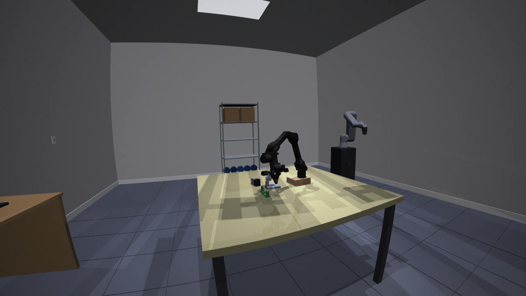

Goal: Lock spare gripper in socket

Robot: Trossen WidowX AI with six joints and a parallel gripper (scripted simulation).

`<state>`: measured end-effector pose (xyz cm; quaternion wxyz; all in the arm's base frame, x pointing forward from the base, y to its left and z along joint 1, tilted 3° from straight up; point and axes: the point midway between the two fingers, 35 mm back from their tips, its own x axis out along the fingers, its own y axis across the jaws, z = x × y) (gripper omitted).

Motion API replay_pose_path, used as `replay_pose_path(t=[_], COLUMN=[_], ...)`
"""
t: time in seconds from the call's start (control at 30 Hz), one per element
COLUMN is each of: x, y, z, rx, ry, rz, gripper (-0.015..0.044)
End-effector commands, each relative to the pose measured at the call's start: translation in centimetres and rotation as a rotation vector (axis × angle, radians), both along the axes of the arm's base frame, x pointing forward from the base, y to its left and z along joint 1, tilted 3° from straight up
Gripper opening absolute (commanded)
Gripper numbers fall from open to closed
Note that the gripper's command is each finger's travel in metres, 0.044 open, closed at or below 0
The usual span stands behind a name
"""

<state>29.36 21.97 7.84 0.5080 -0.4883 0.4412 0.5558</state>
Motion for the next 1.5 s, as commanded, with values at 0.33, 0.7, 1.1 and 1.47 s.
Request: replay_pose_path(t=[0.33,0.7,1.1,1.47], x=[3.1,5.3,5.9,6.1], y=[2.6,4.6,5.0,5.0], z=[0.7,0.8,-0.1,-1.8], rx=[0.003,0.004,0.005,0.006], ry=[-0.003,-0.005,-0.006,-0.007], rz=[-0.001,-0.001,0.001,0.002], gripper=[0.0,0.0,0.0,0.0])
